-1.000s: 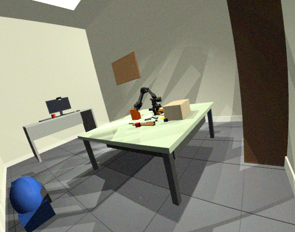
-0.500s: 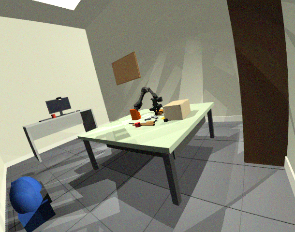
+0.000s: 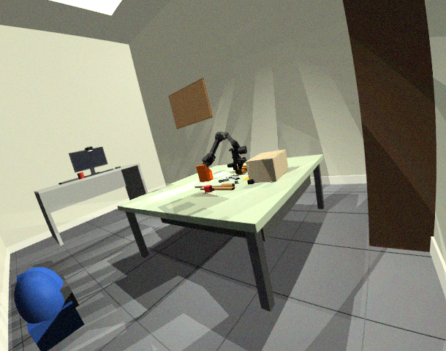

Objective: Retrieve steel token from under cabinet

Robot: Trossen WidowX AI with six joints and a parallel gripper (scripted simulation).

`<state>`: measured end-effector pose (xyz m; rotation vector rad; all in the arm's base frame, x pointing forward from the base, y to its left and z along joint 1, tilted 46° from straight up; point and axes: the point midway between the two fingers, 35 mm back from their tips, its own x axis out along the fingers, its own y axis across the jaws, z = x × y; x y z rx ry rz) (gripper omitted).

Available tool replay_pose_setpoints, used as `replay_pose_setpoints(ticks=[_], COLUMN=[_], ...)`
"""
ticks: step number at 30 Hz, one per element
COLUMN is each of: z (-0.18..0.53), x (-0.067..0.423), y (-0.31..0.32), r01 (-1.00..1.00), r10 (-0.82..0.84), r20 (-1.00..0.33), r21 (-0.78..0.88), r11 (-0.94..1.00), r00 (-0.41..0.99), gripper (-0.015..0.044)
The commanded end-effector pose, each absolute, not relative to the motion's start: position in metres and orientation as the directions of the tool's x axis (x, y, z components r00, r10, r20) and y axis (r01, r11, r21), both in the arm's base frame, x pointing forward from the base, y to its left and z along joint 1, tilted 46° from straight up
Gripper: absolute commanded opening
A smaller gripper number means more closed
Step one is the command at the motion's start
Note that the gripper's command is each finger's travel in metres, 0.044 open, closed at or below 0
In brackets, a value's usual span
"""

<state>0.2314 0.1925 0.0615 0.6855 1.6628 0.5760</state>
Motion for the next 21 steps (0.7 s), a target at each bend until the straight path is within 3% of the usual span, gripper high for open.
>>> replay_pose_setpoints(ticks=[1,21], z=[0.061,0.057], x=[0.238,0.262], y=[0.193,0.193], r01=[0.128,0.127], r10=[0.71,0.71], r20=[-0.69,-0.69], r21=[0.698,0.698], r11=[0.704,0.704], r00=[-0.141,-0.14], gripper=[0.0,0.0])
